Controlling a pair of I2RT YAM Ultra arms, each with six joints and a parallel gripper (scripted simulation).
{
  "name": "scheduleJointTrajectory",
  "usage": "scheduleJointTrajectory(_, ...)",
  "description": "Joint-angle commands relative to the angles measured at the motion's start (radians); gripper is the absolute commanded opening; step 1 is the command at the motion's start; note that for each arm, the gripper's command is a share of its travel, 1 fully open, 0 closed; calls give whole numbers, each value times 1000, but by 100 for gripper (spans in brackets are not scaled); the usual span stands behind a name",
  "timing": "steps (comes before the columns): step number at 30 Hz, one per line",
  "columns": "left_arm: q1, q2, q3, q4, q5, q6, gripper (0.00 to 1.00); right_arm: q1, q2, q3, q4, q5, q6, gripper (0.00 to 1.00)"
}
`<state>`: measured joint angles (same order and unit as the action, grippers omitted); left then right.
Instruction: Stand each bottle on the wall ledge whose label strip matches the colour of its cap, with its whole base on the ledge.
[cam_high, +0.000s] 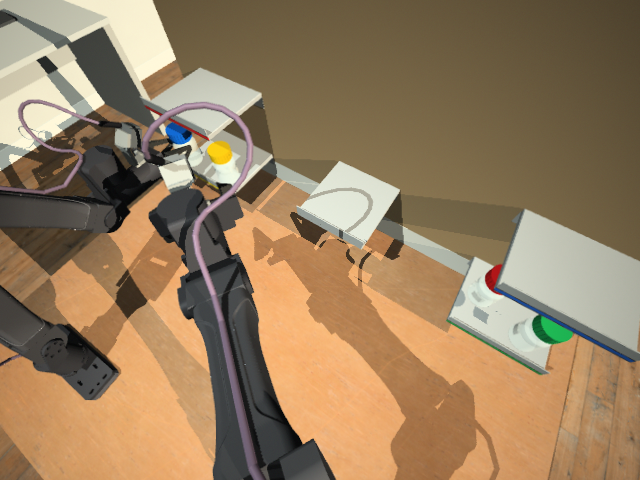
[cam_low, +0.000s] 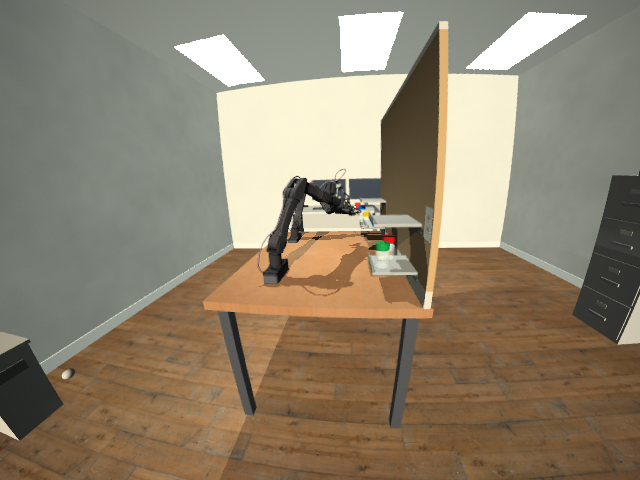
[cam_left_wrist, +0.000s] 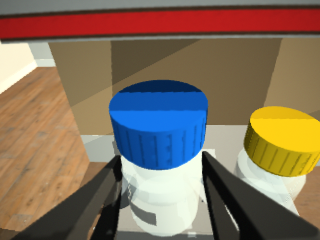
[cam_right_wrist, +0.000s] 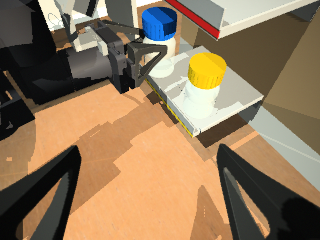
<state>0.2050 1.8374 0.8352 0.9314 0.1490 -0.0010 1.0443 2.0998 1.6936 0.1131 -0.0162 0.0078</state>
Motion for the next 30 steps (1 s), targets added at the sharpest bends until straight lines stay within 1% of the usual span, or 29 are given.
scheduleJointTrajectory(1, 16, -52, -19, 50, 17, 5, 49, -7, -18, 35, 8, 1, -1, 100)
scheduleJointTrajectory(7, 25, -93, -77, 71, 6, 4, 49, -7, -18, 35, 8, 1, -1, 100)
scheduleJointTrajectory(30, 49, -248, -260, 102, 48, 5, 49, -7, -18, 35, 8, 1, -1, 100)
